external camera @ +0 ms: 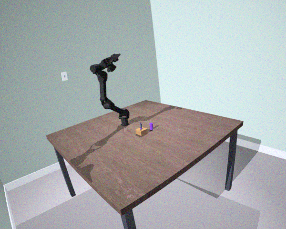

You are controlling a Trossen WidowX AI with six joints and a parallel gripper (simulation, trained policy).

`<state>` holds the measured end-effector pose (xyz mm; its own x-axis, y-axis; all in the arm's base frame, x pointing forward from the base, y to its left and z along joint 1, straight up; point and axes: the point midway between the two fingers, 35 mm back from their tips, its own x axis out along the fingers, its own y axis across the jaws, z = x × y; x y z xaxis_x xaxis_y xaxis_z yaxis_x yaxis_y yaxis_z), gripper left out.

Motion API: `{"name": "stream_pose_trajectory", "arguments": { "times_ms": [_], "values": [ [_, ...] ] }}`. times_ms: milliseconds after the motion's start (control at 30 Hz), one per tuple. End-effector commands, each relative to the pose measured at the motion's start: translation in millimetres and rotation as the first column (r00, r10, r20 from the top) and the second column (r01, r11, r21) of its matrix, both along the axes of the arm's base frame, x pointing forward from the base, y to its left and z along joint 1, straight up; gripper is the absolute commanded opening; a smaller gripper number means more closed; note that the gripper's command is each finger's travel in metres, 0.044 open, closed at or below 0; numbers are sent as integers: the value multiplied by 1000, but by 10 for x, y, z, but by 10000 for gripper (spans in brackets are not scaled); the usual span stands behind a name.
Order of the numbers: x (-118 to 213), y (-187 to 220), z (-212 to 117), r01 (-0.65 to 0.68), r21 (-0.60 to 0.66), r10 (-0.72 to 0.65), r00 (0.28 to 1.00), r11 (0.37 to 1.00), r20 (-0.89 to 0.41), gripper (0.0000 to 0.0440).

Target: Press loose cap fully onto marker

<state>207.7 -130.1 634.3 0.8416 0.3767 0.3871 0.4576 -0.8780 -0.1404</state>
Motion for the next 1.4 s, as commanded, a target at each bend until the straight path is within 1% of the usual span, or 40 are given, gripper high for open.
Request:
{"name": "stream_pose_trajectory", "arguments": {
  "times_ms": [0, 700, 1367],
  "values": [
    [-30, 80, -3, -17, -20, 17, 1000, 1000, 13, 297],
    [-209, 512, -63, -96, -147, 107, 992, 984, 67, 307],
    [-423, 956, -180, -164, -271, 197, 976, 948, 96, 309]
  ]
}}
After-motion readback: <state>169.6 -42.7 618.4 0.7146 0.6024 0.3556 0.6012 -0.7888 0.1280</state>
